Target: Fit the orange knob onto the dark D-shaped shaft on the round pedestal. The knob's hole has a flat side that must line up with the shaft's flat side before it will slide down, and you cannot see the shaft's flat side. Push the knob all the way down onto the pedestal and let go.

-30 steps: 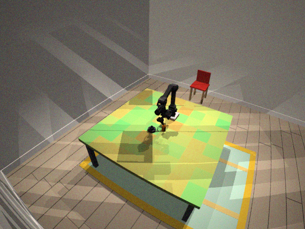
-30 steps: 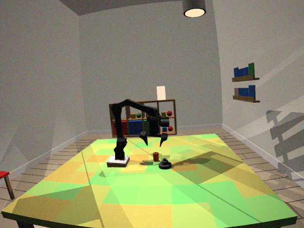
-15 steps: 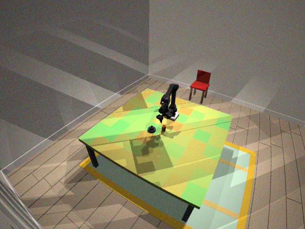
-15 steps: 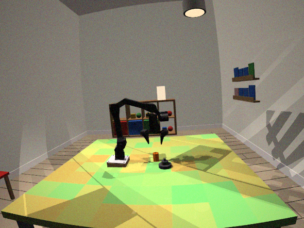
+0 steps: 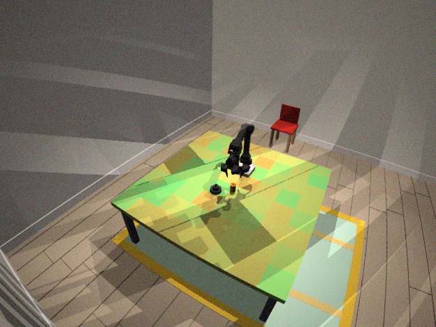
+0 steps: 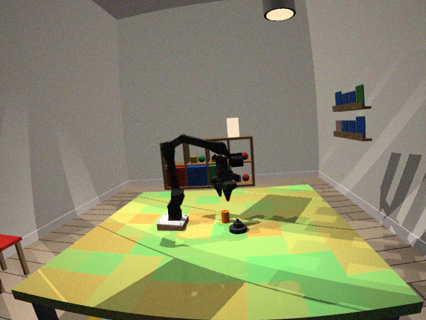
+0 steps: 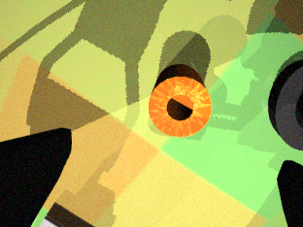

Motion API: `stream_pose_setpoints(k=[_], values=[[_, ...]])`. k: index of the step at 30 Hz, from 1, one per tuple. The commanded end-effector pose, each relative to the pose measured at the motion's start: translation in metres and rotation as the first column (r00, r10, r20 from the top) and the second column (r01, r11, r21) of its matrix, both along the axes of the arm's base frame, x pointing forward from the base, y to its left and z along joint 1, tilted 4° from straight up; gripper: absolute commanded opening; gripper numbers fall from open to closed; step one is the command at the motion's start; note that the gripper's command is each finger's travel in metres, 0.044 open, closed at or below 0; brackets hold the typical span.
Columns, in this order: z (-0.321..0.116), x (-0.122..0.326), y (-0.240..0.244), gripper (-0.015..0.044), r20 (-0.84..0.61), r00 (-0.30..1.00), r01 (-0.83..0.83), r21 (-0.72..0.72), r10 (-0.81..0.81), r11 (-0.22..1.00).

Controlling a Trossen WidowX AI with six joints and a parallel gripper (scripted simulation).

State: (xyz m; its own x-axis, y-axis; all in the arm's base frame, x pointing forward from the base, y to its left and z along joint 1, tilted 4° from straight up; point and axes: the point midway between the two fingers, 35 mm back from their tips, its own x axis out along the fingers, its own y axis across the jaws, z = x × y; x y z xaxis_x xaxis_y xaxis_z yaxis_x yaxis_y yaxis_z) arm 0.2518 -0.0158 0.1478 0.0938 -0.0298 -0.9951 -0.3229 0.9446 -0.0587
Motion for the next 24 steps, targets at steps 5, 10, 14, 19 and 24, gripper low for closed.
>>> stream_pose_setpoints(k=[5, 10, 14, 19, 24], values=[[-0.001, 0.0, -0.001, 0.044, 0.007, 0.934, 0.358, 0.031, -0.358, 0.933], [-0.001, 0.0, -0.001, 0.044, 0.007, 0.934, 0.358, 0.031, -0.358, 0.933], [-0.027, 0.003, -0.001, 0.044, 0.007, 0.934, 0.358, 0.031, -0.358, 0.933], [-0.035, 0.003, -0.002, 0.044, 0.007, 0.934, 0.358, 0.031, -0.358, 0.933], [-0.049, 0.005, -0.002, 0.044, 0.007, 0.934, 0.358, 0.031, -0.358, 0.933]])
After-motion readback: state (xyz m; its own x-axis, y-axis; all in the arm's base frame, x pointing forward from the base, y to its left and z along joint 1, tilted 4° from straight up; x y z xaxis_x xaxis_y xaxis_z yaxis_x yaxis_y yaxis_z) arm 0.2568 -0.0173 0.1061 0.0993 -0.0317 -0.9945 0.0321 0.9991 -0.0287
